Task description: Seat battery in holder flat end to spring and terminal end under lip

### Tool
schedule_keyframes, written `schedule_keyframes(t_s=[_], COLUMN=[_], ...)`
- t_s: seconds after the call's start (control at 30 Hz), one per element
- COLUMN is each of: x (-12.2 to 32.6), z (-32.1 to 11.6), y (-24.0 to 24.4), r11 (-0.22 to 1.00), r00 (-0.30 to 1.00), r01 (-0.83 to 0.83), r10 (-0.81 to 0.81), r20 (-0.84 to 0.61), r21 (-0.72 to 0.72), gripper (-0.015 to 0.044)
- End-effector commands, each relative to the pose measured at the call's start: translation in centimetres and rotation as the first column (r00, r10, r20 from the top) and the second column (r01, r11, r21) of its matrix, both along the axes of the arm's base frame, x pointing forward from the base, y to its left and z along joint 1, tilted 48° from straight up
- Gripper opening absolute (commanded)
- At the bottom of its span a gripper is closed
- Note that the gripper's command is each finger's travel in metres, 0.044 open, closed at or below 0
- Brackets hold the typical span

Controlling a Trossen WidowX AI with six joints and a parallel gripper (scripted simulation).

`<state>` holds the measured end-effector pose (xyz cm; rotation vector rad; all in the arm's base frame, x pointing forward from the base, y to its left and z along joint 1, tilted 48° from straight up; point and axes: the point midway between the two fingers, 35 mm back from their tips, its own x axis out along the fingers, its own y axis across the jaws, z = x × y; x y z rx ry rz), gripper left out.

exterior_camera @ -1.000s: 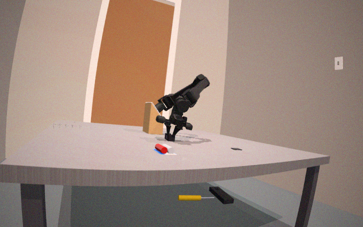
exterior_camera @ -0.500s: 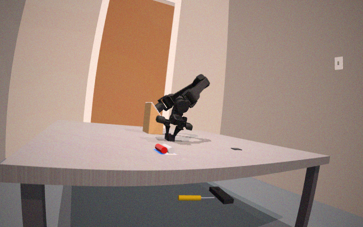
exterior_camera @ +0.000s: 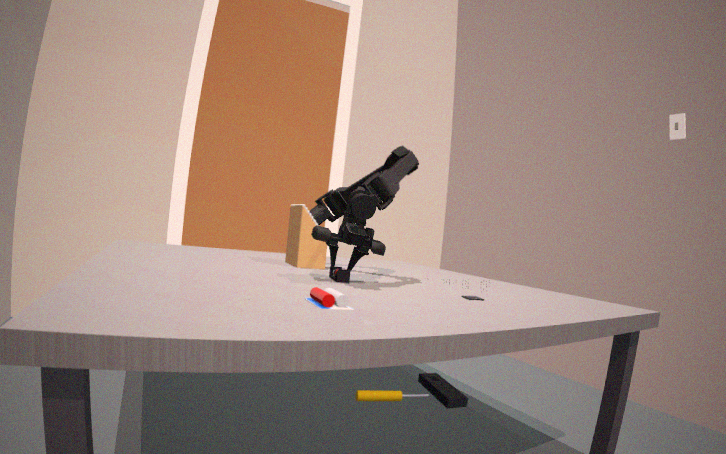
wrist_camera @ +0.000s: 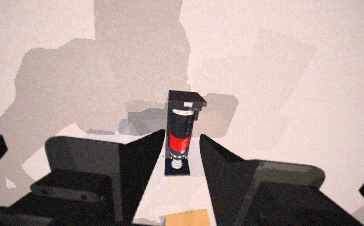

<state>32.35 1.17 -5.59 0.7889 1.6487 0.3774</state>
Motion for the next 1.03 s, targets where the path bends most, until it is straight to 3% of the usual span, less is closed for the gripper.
schedule_keyframes(t_s=[0.0, 0.23, 1.0], x=[-0.1, -1.0, -1.1], z=[0.9, 4.9, 4.7], y=[-1.3, -5.5, -5.7], r11=[1.0, 1.0, 1.0], r00=[1.0, 1.0, 1.0], r01=[0.004, -0.004, -0.004], r10=[-0.004, 0.005, 0.005], r20=[0.0, 0.006, 0.006], r21=[-0.008, -0.009, -0.01], gripper=[0.0253, 0.0437, 0.044])
